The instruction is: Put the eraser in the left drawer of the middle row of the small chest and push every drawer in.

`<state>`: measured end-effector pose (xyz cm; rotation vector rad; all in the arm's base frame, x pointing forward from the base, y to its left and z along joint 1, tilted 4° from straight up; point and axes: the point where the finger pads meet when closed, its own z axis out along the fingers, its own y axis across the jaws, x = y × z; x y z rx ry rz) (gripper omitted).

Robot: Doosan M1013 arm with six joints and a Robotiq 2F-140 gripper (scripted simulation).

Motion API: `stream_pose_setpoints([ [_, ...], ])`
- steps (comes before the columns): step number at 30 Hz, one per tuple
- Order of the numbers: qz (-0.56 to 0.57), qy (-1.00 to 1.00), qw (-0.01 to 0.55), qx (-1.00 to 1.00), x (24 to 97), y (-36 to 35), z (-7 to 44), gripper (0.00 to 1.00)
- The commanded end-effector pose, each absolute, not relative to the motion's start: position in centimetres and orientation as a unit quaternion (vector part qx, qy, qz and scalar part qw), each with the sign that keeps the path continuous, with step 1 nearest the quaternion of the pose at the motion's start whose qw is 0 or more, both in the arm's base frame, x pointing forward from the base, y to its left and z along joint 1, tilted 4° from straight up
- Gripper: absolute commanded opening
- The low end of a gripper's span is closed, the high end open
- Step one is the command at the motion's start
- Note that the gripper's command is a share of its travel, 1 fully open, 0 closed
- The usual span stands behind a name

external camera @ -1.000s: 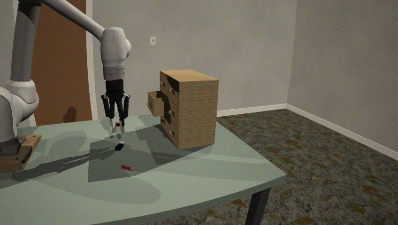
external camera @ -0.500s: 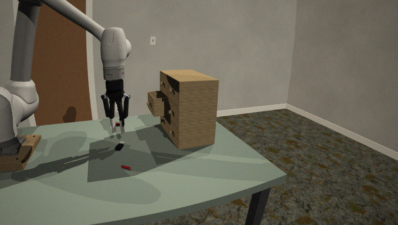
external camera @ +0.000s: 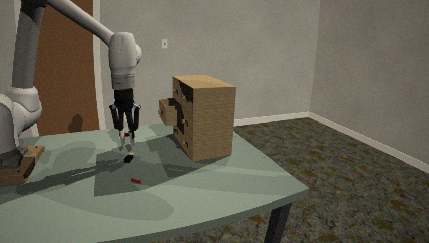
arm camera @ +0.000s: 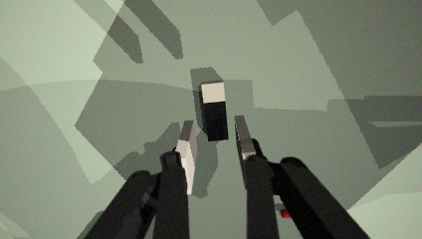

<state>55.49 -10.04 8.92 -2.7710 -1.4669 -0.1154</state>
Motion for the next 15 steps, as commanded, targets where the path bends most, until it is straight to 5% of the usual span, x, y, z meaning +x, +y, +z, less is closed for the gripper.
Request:
stream_pose_setpoints([
  [1, -0.037, -0.468, 0.002, -0.883, 55.5, -10.0, 8.3, 0.23],
  [15, -0.037, -0.468, 0.002, -0.883, 55.7, -9.9, 5.4, 0.23],
])
